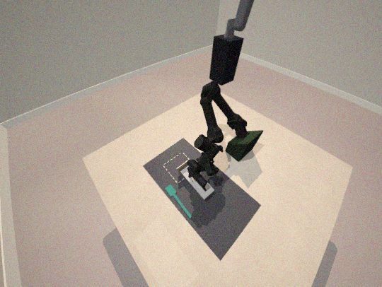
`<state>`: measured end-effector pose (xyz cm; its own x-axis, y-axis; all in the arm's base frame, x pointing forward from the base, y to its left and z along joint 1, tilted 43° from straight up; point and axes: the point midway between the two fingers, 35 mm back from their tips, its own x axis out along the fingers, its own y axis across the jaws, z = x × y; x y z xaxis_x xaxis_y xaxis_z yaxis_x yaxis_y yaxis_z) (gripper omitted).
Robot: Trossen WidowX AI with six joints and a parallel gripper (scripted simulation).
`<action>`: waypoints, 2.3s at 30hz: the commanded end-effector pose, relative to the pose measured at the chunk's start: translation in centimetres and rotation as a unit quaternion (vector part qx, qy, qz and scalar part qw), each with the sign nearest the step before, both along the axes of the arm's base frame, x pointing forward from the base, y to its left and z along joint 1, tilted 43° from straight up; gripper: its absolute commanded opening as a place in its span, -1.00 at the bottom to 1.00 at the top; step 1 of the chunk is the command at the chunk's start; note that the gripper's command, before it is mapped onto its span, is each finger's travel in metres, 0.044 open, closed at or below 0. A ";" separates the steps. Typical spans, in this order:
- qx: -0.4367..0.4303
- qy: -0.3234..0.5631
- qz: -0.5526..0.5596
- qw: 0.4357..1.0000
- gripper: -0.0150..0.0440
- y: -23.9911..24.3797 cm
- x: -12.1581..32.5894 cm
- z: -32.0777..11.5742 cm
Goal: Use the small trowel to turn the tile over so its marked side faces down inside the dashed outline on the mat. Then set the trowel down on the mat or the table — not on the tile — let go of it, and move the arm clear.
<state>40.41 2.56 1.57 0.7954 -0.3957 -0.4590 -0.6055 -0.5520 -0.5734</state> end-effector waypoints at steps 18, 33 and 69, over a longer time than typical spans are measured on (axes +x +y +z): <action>0.005 -0.004 0.008 1.000 -0.49 6.6 -0.3 -1.3; 0.005 -0.004 0.008 1.000 -0.49 6.6 -0.3 -1.3; -0.009 0.029 0.032 0.999 -0.49 7.0 0.0 -2.4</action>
